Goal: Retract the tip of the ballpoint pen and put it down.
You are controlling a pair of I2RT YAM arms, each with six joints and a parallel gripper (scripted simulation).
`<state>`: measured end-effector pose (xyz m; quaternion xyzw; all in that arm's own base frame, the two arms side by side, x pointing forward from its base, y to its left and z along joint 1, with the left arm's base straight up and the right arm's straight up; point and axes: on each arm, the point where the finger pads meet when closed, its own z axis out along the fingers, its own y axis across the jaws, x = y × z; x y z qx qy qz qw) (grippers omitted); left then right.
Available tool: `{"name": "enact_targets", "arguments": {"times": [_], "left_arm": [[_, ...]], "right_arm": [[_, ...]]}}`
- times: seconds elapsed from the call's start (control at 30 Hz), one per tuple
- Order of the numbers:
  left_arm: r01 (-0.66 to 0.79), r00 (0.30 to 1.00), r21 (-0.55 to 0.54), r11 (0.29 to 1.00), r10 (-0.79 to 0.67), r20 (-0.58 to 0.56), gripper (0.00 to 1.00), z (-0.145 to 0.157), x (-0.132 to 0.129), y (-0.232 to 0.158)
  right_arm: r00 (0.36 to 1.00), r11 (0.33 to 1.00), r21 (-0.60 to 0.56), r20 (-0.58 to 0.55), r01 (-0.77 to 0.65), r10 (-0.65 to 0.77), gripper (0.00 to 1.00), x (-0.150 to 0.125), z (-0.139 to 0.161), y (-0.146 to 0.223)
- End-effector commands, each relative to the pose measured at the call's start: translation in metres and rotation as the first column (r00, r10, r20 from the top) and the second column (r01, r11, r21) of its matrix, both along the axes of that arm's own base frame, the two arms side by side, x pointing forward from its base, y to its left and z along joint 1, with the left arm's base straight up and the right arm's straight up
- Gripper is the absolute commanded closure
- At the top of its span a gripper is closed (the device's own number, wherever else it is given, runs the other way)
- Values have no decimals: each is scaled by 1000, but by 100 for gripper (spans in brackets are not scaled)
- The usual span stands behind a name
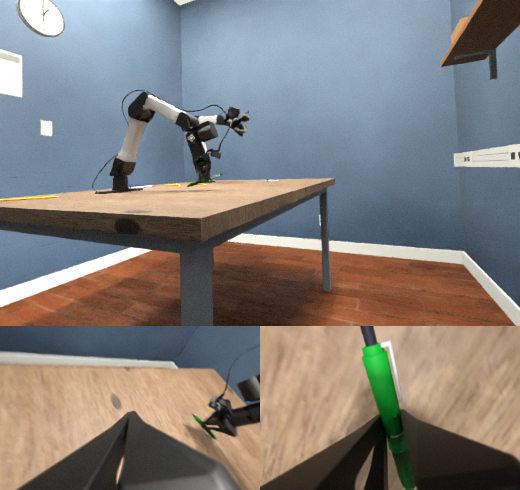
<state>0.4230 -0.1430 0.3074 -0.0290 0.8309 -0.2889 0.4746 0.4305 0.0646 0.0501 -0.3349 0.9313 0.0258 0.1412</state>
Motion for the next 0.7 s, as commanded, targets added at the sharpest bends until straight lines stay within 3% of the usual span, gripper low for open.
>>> {"name": "enact_targets", "arguments": {"times": [0.0, 0.33, 0.5, 0.67], "left_arm": [[-35, 985, 60, 998, 25, 171, 99, 26, 3, 17], [-220, 910, 197, 955, 128, 395, 99, 67, -10, 77], [-284, 878, 234, 930, 154, 454, 99, 77, -17, 95], [-388, 819, 284, 877, 187, 542, 99, 94, -31, 122]], "right_arm": [[990, 996, -40, -117, 74, -78, 85, -10, -6, -16], [898, 948, -151, -308, 281, -315, 85, -29, -11, -76], [889, 941, -155, -312, 300, -335, 85, -26, -11, -83], [928, 959, -104, -244, 265, -283, 85, -7, -10, -75]]}}
